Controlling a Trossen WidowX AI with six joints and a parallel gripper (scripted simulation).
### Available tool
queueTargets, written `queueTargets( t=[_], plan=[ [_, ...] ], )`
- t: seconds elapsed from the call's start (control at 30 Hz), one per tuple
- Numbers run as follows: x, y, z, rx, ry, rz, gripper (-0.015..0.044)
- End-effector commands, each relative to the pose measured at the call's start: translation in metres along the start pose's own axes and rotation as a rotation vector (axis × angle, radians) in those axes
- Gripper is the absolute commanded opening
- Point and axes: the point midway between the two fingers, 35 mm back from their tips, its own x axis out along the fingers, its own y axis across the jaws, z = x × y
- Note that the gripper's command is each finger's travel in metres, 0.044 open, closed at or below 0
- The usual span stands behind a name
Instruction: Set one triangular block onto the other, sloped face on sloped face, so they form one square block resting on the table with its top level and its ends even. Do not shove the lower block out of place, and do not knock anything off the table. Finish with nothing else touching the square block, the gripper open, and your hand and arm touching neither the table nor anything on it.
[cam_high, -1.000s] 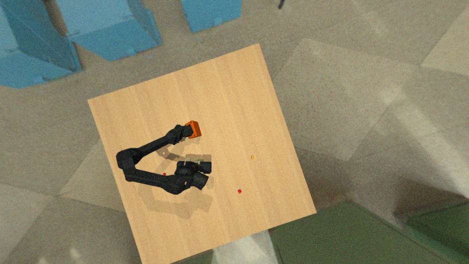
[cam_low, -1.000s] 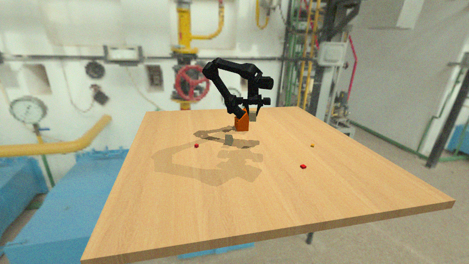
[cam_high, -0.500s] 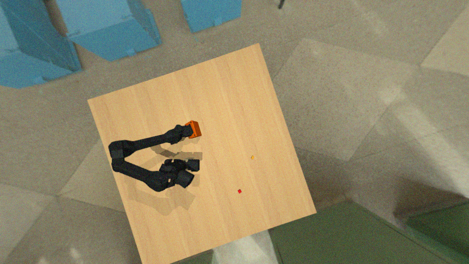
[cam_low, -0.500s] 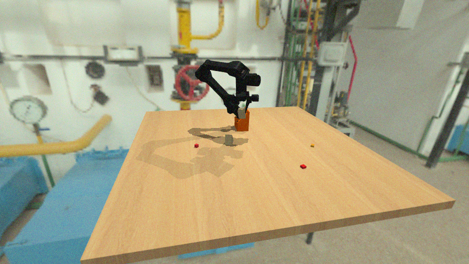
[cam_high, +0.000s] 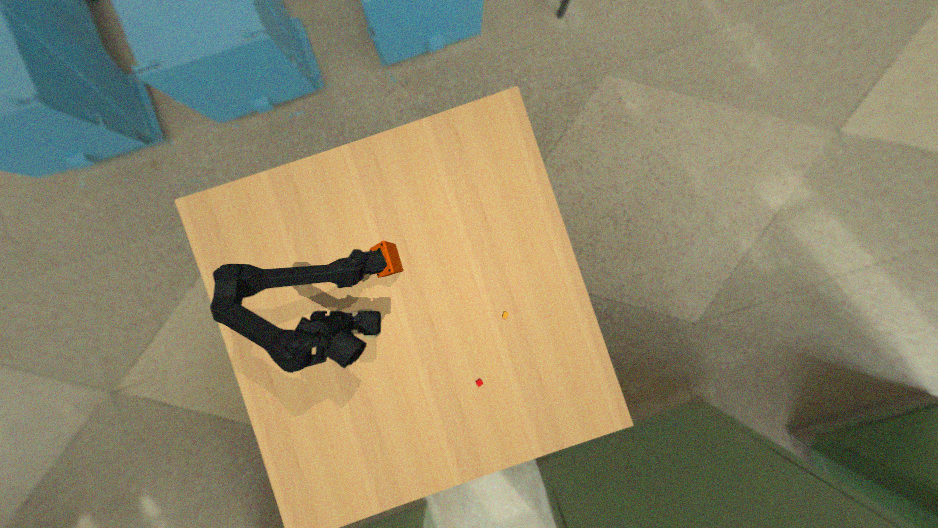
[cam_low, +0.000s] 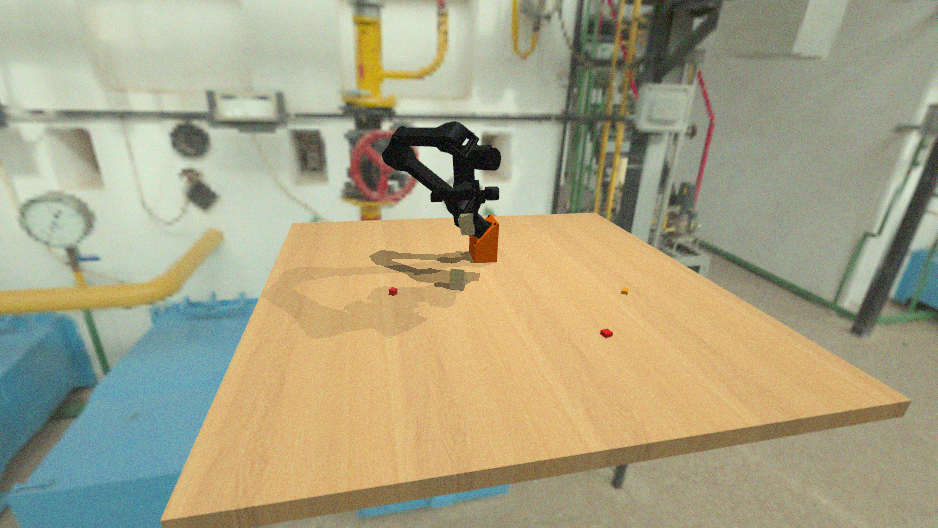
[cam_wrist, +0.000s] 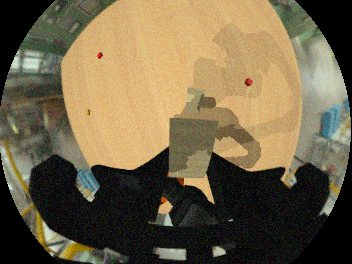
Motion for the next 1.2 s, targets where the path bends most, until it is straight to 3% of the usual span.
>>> queueTargets(
  t=[0.0, 0.6, 1.17],
  plan=[
    [0.004, -0.005, -0.002, -0.009, -0.001, -0.008, 0.0],
    [0.07, -0.01, 0.025, 0.045, 0.023, -0.068, 0.0],
    [0.103, -0.02, 0.035, 0.051, 0.024, -0.078, 0.0]
  ],
)
